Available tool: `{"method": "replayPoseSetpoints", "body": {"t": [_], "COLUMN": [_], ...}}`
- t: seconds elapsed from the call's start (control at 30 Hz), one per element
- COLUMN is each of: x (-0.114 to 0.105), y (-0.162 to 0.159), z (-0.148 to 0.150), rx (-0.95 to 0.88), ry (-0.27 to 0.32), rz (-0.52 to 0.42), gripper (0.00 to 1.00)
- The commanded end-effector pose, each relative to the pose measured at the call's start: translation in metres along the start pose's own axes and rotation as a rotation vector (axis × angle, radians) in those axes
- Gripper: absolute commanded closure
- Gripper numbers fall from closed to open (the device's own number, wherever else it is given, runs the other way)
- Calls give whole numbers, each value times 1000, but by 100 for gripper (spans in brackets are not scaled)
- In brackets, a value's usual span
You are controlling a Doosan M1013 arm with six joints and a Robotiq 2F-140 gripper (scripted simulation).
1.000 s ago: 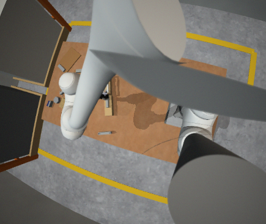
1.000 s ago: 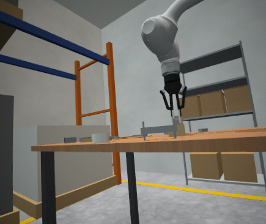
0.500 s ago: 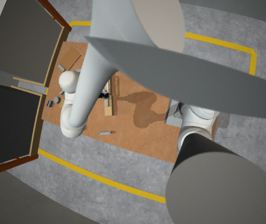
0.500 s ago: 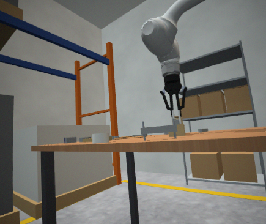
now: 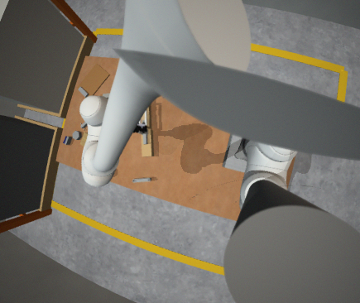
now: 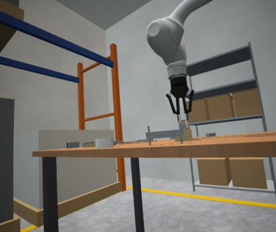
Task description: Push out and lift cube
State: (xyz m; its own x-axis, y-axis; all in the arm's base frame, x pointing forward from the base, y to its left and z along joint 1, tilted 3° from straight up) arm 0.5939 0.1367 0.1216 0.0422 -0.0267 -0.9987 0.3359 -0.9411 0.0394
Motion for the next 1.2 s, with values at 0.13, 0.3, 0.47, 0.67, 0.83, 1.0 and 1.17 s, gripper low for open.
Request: {"method": "replayPoseSetpoints", "body": {"t": [0.13, 0.3, 0.47, 0.67, 0.83, 1.0, 1.17], "x": [0, 0, 0, 0, 0, 0, 0], "y": [0, 0, 0, 0, 0, 0, 0], "z": [0, 0, 0, 0, 0, 0, 0], "rx": [0, 0, 0, 0, 0, 0, 0], "ry": [0, 0, 0, 0, 0, 0, 0], "rz": [0, 0, 0, 0, 0, 0, 0], "gripper": [100, 100, 77, 77, 77, 77, 77]}}
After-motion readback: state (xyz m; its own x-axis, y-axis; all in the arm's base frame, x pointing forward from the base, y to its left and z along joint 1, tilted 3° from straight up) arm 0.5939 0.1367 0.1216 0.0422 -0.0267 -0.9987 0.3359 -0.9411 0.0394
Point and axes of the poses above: the point where the finger pads meet when closed, its own x axis out along the fingers, its own z axis across the jaws, y = z × x, the point moved 10 cm from there along -x, back along the fingers, and after that the axes turned 5 degrees about x, right-handed, at the moved point
